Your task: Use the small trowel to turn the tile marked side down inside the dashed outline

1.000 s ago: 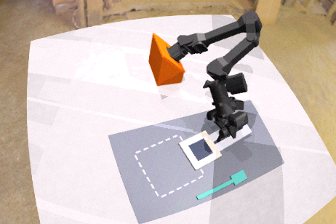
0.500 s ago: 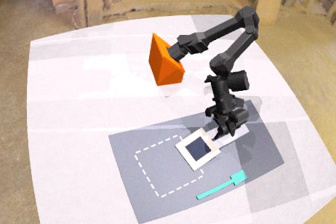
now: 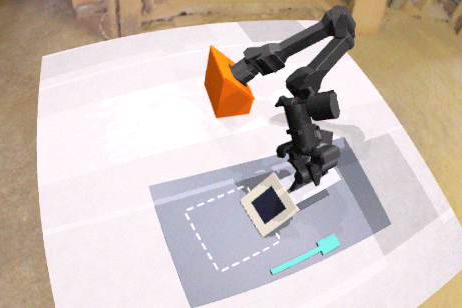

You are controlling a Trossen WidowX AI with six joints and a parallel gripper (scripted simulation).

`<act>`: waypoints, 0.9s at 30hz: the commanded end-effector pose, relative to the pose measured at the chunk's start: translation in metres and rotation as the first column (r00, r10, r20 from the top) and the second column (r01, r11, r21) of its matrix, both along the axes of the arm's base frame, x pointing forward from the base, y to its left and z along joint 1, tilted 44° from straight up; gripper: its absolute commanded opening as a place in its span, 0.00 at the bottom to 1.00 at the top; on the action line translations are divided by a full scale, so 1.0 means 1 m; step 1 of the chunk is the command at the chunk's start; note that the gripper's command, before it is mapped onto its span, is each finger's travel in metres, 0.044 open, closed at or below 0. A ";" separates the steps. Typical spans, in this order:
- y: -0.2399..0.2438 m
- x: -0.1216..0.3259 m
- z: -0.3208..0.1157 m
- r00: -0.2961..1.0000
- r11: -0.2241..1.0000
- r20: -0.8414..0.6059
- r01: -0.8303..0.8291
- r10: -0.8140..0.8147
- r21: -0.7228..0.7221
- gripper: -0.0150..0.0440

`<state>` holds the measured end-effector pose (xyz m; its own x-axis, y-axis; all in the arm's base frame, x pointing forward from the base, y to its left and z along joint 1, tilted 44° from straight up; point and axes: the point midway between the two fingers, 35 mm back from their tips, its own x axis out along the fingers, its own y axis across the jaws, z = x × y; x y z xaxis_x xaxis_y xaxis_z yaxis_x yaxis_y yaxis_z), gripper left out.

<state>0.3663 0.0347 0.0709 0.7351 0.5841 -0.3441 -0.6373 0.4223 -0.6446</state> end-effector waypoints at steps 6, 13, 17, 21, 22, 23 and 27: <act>-0.033 0.011 -0.012 1.000 1.000 0.014 0.016 -0.016 -0.009 0.25; -0.046 0.016 -0.029 1.000 1.000 0.015 0.016 -0.016 -0.011 0.25; -0.050 0.018 -0.035 1.000 1.000 0.015 0.016 -0.016 -0.011 0.25; -0.050 0.018 -0.035 1.000 1.000 0.015 0.016 -0.016 -0.011 0.25; -0.050 0.017 -0.035 1.000 1.000 0.015 0.016 -0.016 -0.011 0.25; -0.049 0.017 -0.033 1.000 1.000 0.015 0.016 -0.016 -0.011 0.25; -0.046 0.016 -0.022 1.000 1.000 0.015 0.016 -0.016 -0.011 0.25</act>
